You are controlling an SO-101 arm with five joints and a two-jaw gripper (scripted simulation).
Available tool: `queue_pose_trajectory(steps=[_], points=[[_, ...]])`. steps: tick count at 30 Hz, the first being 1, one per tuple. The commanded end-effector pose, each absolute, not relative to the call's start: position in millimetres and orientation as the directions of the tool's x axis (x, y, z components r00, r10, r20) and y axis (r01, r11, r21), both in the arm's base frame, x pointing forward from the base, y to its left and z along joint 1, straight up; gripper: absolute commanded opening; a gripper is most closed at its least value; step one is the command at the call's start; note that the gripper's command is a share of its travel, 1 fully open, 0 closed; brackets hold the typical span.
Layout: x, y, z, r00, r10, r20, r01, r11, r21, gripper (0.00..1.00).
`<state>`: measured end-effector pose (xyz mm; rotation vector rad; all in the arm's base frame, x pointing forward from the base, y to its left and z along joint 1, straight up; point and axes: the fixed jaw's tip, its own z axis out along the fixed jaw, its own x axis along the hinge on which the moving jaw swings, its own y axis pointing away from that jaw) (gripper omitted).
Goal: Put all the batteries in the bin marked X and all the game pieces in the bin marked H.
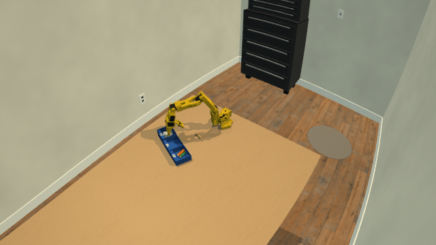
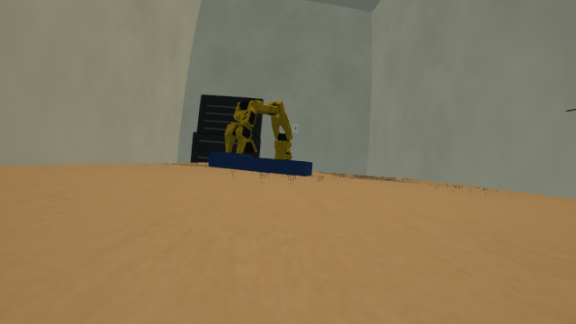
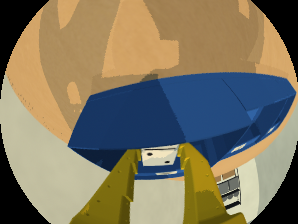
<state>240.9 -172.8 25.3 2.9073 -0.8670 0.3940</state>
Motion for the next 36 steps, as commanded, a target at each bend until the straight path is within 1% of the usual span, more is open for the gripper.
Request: queue_pose_trajectory(steps=[1, 8, 19, 29, 36], points=[[245.2, -178.8, 41.3, 0.788, -0.517, 0.335, -0.55, -0.835, 0.007, 0.17], [245.2, -178.8, 41.3, 0.788, -0.517, 0.335, -0.55, -0.835, 0.007, 0.23], [245.0, -178.6, 43.0, 0.788, -0.517, 0.335, -0.55, -0.835, 0.007, 0.23], [242.2, -176.7, 59.5, 0.788, -0.517, 0.335, -0.55, -0.835, 0.007, 0.23], [237.2, -173.2, 79.3, 0.788, -0.517, 0.335, -0.55, -0.835, 0.007, 0.23]])
